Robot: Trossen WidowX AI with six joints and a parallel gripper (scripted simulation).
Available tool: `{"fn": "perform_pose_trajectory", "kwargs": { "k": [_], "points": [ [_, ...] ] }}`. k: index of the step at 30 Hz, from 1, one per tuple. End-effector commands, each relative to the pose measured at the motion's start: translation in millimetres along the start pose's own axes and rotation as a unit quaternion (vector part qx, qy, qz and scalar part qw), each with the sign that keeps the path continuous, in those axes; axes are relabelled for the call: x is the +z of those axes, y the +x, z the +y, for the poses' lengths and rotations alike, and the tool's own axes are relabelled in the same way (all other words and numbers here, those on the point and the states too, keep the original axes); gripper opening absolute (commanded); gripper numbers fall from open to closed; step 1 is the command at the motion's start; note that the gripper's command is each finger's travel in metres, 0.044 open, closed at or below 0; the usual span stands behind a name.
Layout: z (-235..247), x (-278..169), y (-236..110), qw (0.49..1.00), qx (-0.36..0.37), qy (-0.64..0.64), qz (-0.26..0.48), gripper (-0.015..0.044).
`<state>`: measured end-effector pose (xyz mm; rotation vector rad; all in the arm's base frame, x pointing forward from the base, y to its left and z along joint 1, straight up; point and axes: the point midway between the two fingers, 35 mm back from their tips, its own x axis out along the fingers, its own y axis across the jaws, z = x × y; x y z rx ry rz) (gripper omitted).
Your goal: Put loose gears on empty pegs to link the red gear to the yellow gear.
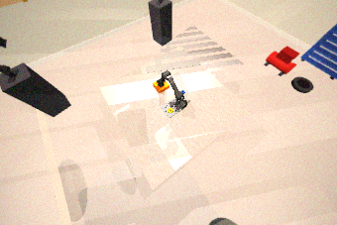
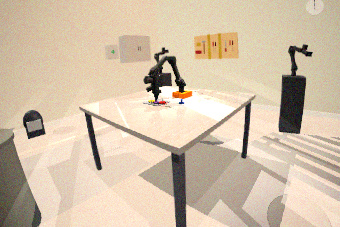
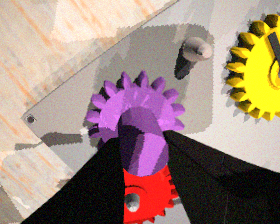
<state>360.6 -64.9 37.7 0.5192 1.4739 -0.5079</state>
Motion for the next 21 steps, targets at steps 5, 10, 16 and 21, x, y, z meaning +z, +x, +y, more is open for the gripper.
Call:
{"fn": "perform_pose_trajectory", "kwargs": {
  "k": [5,10,16,21],
  "points": [
    [0.6,0.0,2.0,0.998,0.0,-0.068,-0.001,0.0],
    [0.2,-0.7,3.0,0.992,0.0,-0.126,-0.001,0.0],
    [-0.8,-0.1,4.5,0.985,-0.001,-0.171,-0.001,0.0],
    [-0.3,0.5,5.6,0.987,-0.001,-0.162,-0.001,0.0]
  ]
}}
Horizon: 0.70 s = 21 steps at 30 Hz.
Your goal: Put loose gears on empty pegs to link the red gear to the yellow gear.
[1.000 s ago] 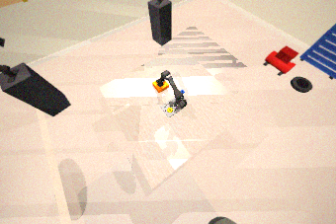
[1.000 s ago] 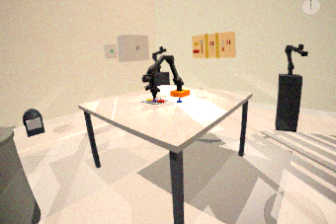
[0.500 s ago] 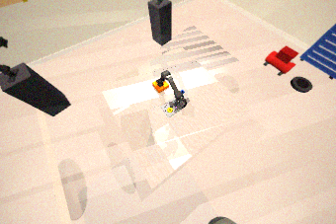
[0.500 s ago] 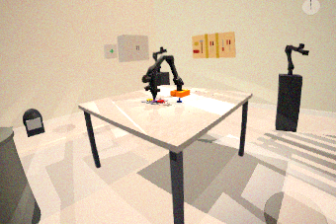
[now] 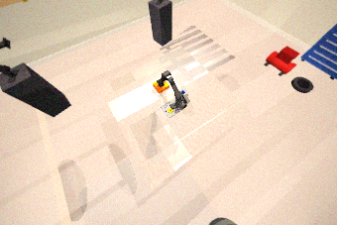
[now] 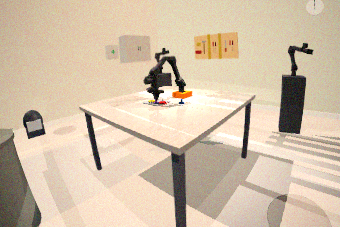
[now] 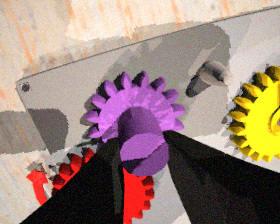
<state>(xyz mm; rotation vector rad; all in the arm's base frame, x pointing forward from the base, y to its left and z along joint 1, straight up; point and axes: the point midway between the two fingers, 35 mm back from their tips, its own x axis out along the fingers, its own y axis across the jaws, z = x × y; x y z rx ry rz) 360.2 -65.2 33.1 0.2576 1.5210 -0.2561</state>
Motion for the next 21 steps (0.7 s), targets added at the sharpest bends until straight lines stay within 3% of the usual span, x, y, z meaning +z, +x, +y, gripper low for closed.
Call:
{"fn": "perform_pose_trajectory", "kwargs": {
  "k": [1,3,9,21],
  "points": [
    [0.0,0.9,1.2,1.0,0.0,0.007,-0.001,0.0],
    [0.4,0.9,1.8,1.0,0.0,0.023,-0.001,0.0],
    [0.3,0.9,-0.9,0.998,0.0,0.059,-0.001,0.014],
    [0.3,1.0,-48.0,0.996,0.0,0.09,-0.001,0.014]
  ]
}}
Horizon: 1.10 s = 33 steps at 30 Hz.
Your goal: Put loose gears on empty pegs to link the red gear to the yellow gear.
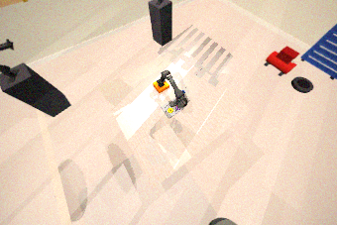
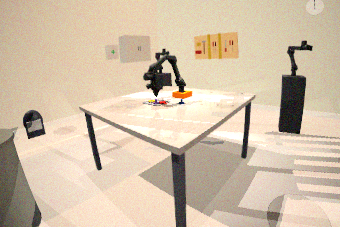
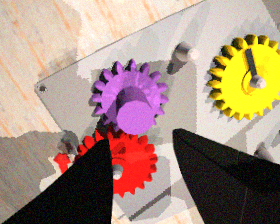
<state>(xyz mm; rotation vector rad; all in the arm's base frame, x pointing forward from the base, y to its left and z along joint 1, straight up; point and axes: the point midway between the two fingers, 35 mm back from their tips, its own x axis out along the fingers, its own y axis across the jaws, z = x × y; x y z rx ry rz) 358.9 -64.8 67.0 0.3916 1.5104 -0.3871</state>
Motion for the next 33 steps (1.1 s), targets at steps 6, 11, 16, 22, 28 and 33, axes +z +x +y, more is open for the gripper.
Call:
{"fn": "perform_pose_trajectory", "kwargs": {
  "k": [6,11,16,22,28,33],
  "points": [
    [46.7,-38.8,-6.5,0.978,0.003,-0.208,-0.003,0.0271],
    [96.2,-106.5,-6.9,0.869,0.005,-0.494,-0.003,0.0402],
    [122.7,-176.5,-5.2,0.688,0.008,-0.726,-0.003,0.044],
    [124.5,-190.5,-4.8,0.659,0.008,-0.752,-0.003,0.044],
    [124.7,-190.7,4.4,0.659,0.008,-0.752,-0.003,0.044],
    [124.3,-191.2,18.3,0.659,0.008,-0.752,-0.003,0.044]
  ]
}}
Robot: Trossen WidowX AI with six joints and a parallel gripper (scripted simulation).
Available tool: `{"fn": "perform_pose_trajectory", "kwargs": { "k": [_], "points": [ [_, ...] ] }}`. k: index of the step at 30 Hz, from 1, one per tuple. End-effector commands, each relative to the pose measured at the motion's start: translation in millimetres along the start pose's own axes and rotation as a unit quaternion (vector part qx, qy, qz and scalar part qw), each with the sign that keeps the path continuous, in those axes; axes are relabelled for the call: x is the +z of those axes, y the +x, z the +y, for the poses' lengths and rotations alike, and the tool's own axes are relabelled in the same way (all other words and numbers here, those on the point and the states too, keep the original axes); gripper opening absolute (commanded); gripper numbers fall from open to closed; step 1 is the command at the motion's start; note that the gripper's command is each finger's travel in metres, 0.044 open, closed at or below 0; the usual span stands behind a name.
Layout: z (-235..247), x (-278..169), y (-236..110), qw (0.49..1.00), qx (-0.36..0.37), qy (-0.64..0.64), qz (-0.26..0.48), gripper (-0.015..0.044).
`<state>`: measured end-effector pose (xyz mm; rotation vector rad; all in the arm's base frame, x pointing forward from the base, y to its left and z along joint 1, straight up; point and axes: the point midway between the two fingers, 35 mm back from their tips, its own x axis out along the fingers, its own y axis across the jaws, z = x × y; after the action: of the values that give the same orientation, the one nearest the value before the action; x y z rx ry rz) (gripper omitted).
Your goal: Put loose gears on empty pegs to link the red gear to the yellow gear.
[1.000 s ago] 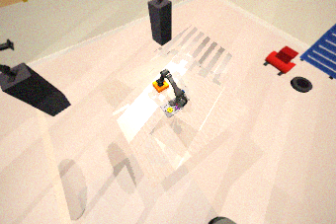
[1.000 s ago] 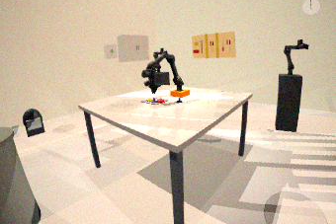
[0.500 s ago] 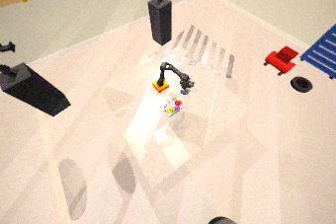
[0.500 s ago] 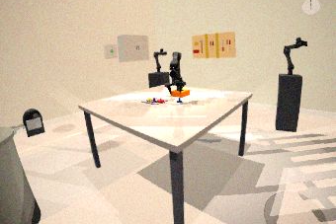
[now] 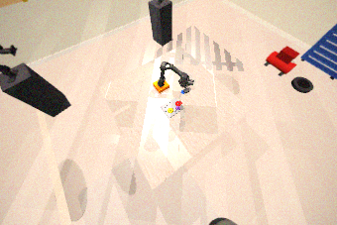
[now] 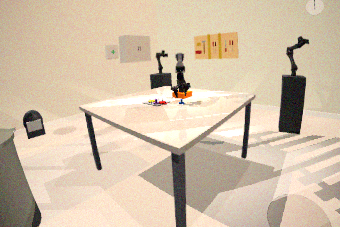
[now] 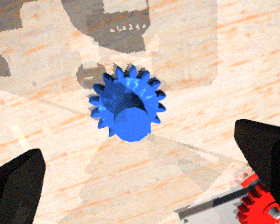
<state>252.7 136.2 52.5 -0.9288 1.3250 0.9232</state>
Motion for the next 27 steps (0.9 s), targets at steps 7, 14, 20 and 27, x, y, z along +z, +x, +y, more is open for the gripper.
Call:
{"fn": "perform_pose_trajectory", "kwargs": {
  "k": [7,14,20,27],
  "points": [
    [1.6,-1.1,15.9,1.0,0.003,-0.003,0.003,0.044],
    [1.9,-1.0,27.2,1.0,0.003,-0.003,0.003,0.044],
    [2.3,-1.2,34.3,1.0,0.003,-0.003,0.003,0.044],
    [2.3,-1.2,34.3,1.0,0.003,-0.003,0.003,0.0335]
  ]
}}
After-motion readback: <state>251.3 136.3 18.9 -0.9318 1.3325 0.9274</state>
